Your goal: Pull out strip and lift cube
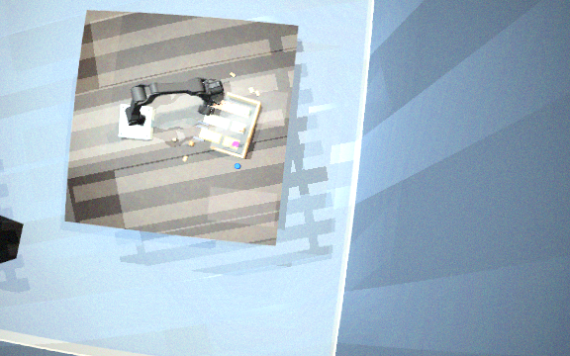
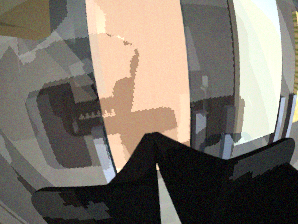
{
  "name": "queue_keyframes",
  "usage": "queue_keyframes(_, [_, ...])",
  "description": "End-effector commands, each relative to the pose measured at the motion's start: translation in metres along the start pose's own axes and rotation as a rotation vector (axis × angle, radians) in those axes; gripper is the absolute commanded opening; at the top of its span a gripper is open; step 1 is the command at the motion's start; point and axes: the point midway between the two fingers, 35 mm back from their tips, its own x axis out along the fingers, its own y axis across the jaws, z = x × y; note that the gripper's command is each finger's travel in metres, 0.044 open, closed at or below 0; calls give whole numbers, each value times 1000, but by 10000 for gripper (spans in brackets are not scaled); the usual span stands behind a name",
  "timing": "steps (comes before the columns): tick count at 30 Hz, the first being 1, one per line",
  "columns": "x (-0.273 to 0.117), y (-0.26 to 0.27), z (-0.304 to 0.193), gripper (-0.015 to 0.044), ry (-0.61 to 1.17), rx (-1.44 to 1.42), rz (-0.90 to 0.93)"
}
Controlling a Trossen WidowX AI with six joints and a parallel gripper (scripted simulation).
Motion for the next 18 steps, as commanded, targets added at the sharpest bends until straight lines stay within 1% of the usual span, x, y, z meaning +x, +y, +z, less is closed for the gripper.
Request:
queue_keyframes(1, [3,0,0,0,1,-4,2])
queue_keyframes(18, [5,0,-1,0,1,-4,2])
